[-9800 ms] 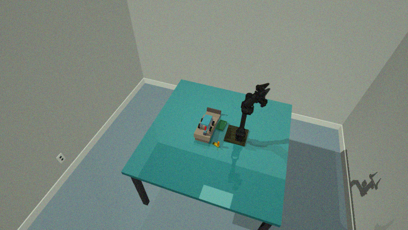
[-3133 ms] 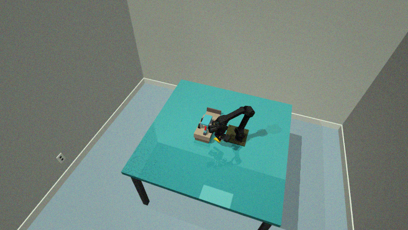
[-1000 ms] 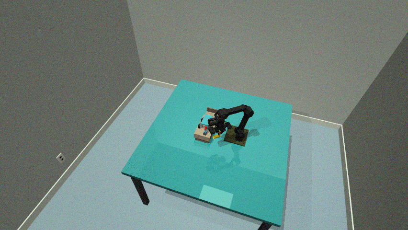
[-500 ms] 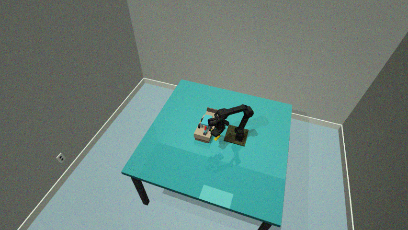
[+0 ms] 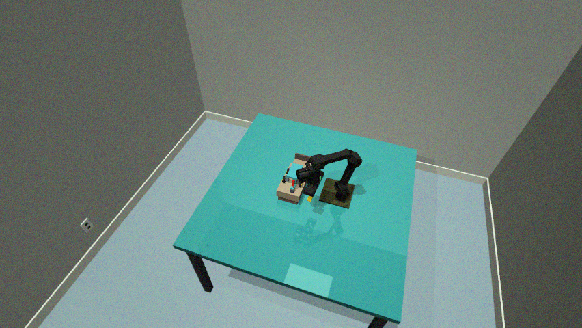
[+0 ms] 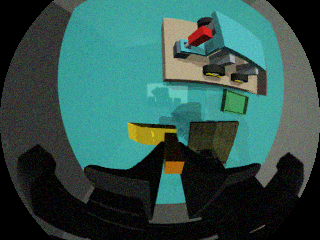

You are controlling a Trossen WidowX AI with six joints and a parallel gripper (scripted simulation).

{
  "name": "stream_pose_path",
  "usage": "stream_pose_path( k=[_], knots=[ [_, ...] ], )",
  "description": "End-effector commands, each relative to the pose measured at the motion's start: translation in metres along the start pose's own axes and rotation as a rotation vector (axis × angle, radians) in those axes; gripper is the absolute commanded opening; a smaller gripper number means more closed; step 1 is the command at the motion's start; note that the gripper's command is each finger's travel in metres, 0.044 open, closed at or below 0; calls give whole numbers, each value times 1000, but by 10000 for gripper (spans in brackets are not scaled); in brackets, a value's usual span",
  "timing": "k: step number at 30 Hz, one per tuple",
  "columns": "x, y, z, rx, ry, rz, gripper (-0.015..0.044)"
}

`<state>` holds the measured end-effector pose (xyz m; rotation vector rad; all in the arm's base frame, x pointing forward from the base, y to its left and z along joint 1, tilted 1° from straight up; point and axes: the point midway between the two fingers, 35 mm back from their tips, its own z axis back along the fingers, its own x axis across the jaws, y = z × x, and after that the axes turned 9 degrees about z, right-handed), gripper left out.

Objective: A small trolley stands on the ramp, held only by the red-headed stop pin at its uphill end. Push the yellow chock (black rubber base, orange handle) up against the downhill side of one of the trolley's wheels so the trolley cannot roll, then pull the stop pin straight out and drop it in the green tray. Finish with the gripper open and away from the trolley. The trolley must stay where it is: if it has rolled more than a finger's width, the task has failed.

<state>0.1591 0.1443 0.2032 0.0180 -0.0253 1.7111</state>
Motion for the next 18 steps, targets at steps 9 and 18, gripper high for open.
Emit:
stream_pose_path(
  k=[9, 18],
  knots=[
    [-34, -8, -1, -1, 4, 66, 0],
    [-64, -16, 0, -1, 7, 71, 0]
  ],
)
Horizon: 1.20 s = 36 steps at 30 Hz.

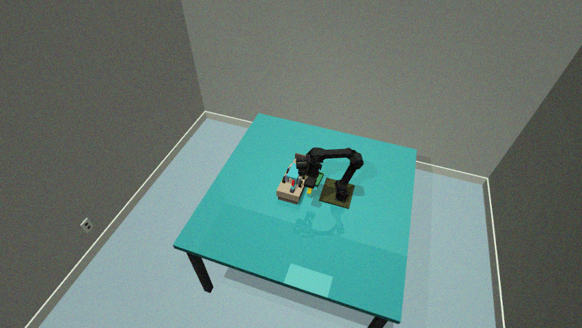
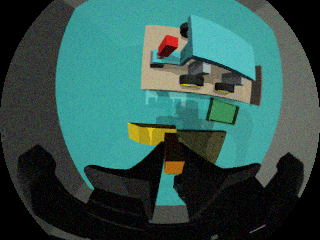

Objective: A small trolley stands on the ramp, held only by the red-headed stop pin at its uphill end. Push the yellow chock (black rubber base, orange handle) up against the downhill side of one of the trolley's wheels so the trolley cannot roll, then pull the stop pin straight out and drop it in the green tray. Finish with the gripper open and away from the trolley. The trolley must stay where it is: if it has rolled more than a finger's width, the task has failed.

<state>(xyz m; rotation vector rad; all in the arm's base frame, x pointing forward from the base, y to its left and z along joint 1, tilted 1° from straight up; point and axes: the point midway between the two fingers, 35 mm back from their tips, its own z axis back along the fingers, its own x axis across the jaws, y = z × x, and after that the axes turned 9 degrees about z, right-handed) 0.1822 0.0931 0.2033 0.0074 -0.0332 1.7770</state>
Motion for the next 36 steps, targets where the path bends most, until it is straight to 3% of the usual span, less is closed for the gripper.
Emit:
stream_pose_path(
  k=[1, 36],
  knots=[
    [-13, 0, -2, 9, 4, 5, 0],
    [-133, -10, -9, 8, 17, 5, 0]
  ],
)
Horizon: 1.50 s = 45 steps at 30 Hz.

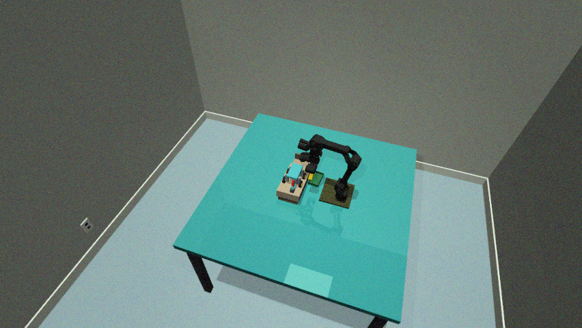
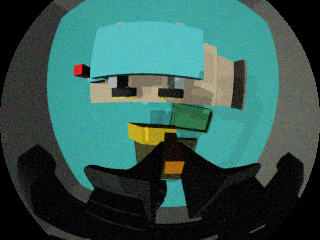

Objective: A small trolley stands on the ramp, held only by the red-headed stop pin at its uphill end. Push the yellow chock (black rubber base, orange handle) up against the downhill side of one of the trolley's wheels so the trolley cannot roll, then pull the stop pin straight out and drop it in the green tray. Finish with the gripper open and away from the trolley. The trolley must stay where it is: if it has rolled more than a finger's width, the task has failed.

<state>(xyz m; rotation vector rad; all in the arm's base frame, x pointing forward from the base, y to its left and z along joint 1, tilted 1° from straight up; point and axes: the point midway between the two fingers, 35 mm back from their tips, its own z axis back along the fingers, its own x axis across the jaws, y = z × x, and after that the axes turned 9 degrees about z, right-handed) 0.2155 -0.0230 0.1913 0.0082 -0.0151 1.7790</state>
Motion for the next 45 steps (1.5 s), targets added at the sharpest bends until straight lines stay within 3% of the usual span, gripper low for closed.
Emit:
stream_pose_path(
  k=[1, 25, 32, 45],
  knots=[
    [-16, -1, -1, -4, 8, 3, 0],
    [-108, -6, -8, -4, 17, 3, 0],
    [-112, -5, -8, -21, -94, 4, 0],
    [-119, -29, -13, -24, -98, 4, 0]
  ],
)
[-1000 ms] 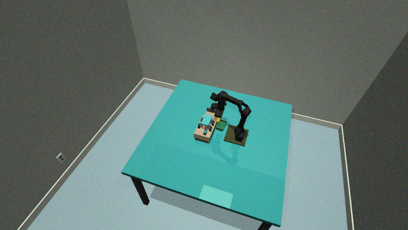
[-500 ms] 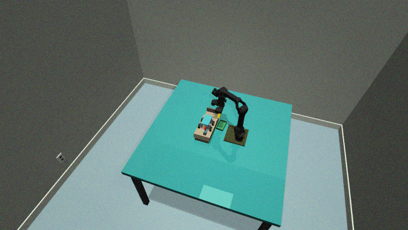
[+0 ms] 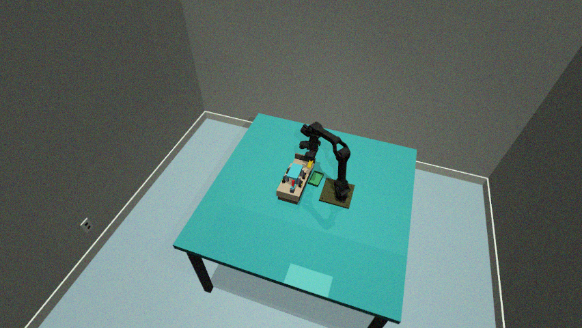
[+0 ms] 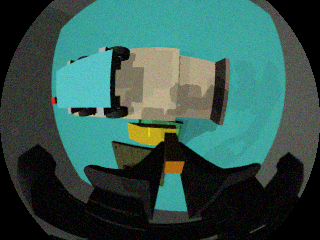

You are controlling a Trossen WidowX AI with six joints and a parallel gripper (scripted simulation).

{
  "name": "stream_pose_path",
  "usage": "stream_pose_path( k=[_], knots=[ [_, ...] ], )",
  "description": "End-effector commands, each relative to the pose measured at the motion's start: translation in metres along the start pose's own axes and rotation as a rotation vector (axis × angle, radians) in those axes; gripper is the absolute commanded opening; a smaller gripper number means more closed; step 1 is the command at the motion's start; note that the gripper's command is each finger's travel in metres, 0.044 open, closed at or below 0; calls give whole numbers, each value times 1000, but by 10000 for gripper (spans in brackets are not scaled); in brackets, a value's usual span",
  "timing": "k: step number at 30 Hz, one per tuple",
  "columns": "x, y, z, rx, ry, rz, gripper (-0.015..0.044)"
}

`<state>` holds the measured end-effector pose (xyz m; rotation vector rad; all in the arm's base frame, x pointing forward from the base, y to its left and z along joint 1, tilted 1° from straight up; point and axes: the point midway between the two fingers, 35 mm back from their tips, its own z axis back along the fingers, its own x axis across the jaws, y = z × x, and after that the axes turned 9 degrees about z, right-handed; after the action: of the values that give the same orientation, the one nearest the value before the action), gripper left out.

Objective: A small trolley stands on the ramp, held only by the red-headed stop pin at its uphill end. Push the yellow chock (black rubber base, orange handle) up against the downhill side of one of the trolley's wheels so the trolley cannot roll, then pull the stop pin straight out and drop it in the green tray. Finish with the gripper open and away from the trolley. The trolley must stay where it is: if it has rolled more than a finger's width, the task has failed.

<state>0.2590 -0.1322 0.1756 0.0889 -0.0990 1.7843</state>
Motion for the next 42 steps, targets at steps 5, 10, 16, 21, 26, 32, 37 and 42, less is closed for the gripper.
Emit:
stream_pose_path(
  k=[5, 10, 16, 21, 26, 32, 37, 42],
  knots=[
    [-4, -14, 1, -12, 3, -2, 0],
    [-4, -14, -7, -12, 3, -2, 0],
    [-6, -15, -22, -12, 3, -2, 0],
    [-6, -16, -34, -12, 3, -2, 0],
    [-6, -16, -45, -13, 3, -2, 0],
    [-5, -16, -58, -13, 3, -2, 0],
    [-4, -16, -63, -12, 3, -2, 0],
    [-2, -16, -62, -13, 3, -2, 0]
  ],
)
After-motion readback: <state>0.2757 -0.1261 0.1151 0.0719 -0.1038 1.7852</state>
